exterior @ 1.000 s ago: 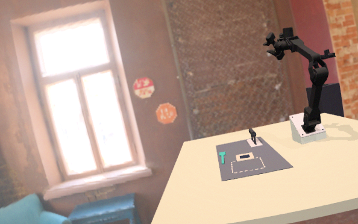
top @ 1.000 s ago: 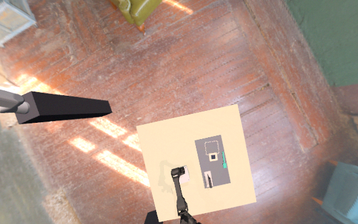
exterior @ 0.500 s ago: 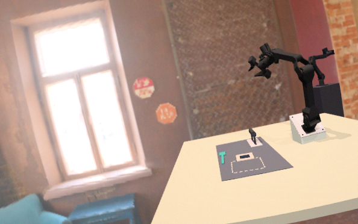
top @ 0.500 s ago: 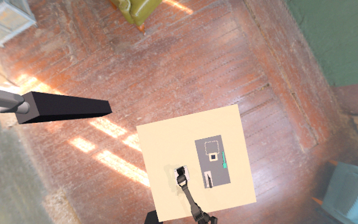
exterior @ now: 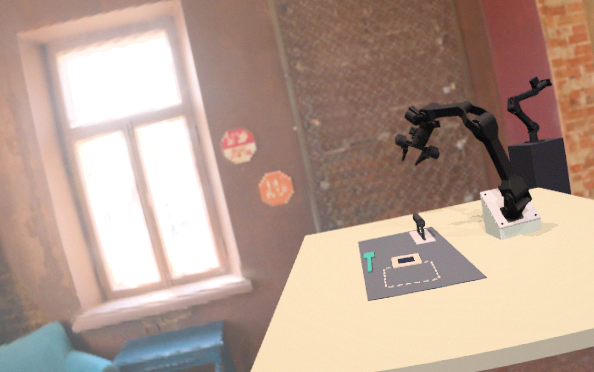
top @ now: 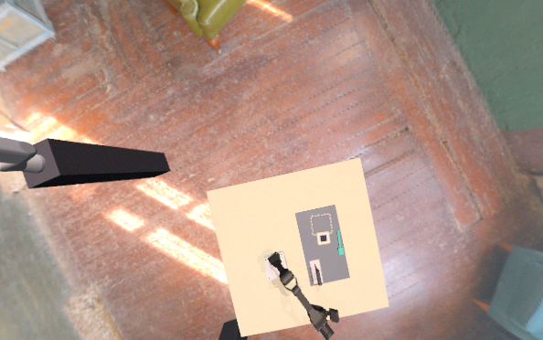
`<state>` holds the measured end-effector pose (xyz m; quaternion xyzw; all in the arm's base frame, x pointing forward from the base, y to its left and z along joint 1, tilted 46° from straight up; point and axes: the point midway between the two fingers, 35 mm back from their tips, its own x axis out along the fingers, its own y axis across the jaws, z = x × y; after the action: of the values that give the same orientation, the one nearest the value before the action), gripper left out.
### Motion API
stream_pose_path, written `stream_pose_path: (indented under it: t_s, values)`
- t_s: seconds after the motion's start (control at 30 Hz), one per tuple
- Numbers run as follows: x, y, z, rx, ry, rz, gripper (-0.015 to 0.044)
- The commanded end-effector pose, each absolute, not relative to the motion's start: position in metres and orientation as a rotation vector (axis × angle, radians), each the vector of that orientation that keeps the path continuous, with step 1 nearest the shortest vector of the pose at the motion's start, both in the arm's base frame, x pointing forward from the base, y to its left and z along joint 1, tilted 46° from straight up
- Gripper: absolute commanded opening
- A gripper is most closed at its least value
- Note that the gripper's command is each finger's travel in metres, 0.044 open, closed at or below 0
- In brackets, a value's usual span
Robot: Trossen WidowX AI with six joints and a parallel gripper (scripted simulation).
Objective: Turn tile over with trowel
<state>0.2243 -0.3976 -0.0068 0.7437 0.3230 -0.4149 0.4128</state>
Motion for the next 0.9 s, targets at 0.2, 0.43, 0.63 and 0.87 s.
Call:
stream_pose_path:
  t_s: [0.2, 0.43, 0.63, 0.87]
  values:
    - [0.252, -0.328, -0.065, 1.903, 1.198, -0.97, 0.027]
    - [0.262, -0.271, -0.097, 1.902, 1.489, -0.909, 0.027]
    - [0.264, -0.235, -0.114, 1.888, 1.676, -0.87, 0.027]
    - [0.265, -0.23, -0.12, 1.888, 1.677, -0.87, 0.027]
